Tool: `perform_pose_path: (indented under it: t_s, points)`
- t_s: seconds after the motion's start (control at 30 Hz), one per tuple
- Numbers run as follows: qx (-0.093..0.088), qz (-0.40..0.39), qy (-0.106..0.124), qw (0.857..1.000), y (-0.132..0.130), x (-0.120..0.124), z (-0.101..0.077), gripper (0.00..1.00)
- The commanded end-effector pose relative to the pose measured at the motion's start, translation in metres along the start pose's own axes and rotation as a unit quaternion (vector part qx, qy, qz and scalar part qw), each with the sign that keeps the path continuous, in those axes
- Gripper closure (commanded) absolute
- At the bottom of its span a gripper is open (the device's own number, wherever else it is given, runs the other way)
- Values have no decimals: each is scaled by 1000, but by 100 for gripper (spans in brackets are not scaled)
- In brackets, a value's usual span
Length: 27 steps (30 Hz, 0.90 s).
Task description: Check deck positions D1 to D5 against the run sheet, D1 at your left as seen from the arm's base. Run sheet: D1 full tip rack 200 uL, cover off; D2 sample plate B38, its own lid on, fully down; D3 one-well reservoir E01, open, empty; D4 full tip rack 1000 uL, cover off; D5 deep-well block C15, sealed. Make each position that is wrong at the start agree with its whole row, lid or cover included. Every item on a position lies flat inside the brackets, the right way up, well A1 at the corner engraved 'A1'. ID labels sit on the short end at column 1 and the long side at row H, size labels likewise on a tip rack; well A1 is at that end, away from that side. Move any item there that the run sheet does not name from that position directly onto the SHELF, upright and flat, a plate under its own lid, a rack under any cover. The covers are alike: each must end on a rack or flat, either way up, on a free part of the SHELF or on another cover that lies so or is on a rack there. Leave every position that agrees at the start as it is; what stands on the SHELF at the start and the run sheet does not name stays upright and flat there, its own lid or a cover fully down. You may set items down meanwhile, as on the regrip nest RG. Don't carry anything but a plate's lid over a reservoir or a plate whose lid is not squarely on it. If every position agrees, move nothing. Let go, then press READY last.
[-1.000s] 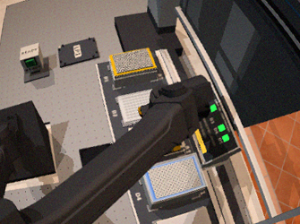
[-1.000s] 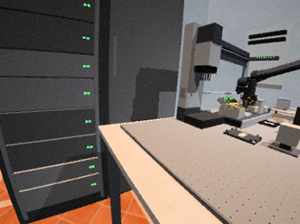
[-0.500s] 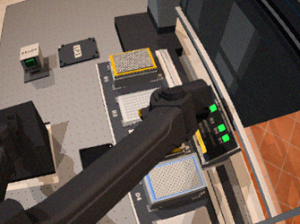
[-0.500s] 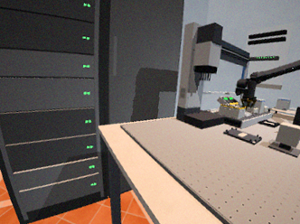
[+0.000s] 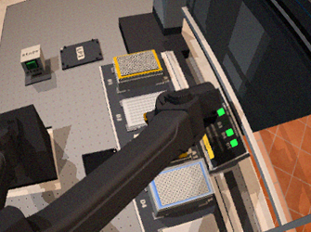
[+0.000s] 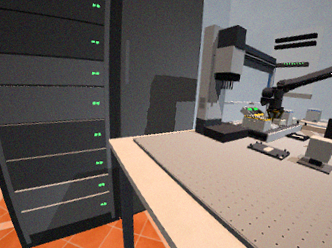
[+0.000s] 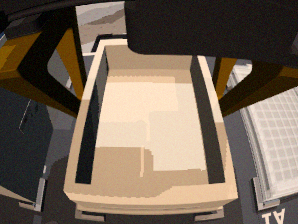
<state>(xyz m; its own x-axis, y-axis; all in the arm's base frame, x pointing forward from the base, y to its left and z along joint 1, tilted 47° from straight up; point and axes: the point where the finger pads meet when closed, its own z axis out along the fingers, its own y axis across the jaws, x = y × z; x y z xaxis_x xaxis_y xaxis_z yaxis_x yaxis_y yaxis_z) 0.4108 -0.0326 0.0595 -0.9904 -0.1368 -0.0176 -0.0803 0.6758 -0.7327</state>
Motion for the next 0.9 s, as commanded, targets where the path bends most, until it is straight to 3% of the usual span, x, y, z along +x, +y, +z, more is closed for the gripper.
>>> perform_pose_path:
  t_s: [0.0, 0.87]
  points:
    - [-1, 7, -16, 1000, -3, -11, -9, 100]
    - [0, 5, -10, 1000, -4, -7, 3, 100]
